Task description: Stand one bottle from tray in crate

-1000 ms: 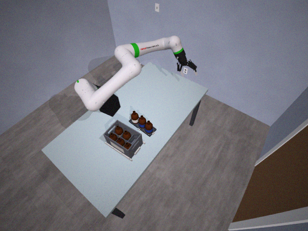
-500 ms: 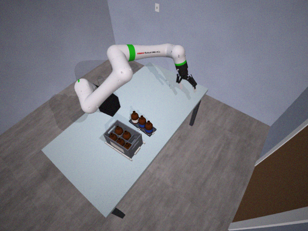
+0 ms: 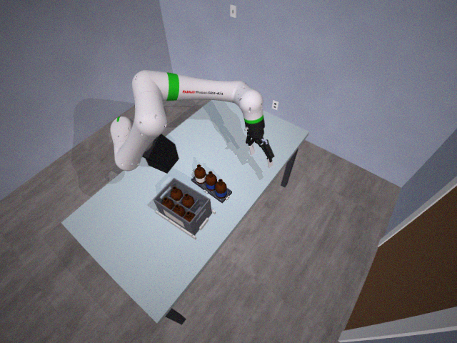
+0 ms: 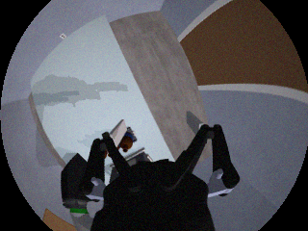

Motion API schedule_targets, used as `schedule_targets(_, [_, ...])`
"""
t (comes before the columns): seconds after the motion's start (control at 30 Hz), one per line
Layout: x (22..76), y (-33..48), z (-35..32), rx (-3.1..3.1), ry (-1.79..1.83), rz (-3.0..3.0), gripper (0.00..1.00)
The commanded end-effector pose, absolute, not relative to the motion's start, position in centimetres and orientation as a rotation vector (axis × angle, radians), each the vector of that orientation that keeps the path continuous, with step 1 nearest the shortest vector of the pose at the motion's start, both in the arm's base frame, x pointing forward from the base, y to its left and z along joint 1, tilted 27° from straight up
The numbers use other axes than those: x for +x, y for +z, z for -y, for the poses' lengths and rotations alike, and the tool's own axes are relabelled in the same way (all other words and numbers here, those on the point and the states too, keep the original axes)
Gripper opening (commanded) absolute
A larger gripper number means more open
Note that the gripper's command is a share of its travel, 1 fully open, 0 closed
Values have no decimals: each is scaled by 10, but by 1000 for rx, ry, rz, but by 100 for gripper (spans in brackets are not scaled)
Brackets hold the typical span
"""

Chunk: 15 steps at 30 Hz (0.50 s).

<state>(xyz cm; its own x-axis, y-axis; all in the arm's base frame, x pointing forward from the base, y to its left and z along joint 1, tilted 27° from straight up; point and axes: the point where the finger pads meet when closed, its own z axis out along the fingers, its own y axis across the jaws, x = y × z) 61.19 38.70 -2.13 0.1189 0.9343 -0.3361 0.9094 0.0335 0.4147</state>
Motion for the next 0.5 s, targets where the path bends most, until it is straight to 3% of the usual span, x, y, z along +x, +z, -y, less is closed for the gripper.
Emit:
schedule_targets(0.0, [611,3,-321,1951,45,-1714,100])
schedule_targets(0.27, [594,35,-205,2035,12,-1637,100])
schedule_targets(0.33, [594,35,-205,2035,12,-1637,100])
schedule_targets(0.37, [582,43,-164,2074,-4,-1599,100])
schedule_targets(0.47, [565,47,-128,2145,-32,-1526,100])
